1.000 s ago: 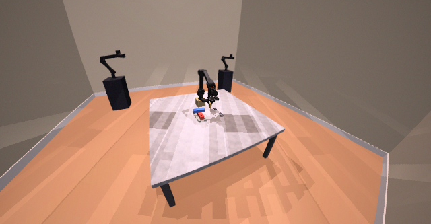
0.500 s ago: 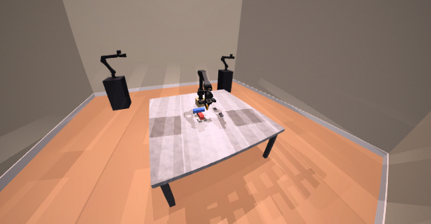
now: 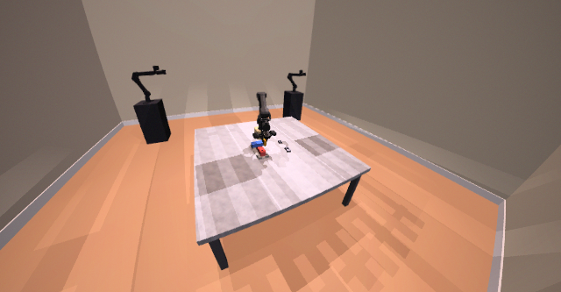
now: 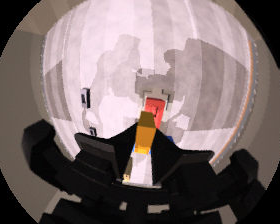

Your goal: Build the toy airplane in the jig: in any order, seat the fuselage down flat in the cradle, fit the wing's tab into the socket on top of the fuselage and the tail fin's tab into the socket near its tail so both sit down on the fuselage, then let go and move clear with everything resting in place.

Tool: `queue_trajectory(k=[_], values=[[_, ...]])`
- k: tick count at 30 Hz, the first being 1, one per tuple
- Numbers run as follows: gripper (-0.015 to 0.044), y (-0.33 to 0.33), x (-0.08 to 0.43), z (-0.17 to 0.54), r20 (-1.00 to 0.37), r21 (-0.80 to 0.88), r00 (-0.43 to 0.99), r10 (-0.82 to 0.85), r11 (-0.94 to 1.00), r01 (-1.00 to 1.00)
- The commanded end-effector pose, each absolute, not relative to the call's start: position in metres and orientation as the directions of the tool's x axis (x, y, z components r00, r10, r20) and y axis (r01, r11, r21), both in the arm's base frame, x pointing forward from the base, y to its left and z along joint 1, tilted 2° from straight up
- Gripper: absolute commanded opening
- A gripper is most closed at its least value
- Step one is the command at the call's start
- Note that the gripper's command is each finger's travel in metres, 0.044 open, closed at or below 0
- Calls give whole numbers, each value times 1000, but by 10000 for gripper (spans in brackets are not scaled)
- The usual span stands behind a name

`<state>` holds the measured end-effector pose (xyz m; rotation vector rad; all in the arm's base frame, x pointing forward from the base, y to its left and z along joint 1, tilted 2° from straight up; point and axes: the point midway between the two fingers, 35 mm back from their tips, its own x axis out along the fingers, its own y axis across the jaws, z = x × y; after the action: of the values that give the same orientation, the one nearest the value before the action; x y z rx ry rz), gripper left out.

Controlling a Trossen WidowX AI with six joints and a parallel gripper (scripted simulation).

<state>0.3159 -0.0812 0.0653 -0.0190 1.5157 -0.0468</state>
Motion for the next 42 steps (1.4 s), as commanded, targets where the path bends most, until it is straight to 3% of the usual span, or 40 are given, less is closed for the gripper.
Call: queue_trajectory(k=[1, 5, 8, 42], values=[[0, -93, 318, 62, -998, -43, 52, -43, 999, 11], [0, -101, 318, 61, -998, -44, 52, -44, 999, 8], [65, -102, 318, 61, -998, -44, 52, -44, 999, 8], [65, -103, 320, 39, -998, -44, 51, -45, 999, 8]])
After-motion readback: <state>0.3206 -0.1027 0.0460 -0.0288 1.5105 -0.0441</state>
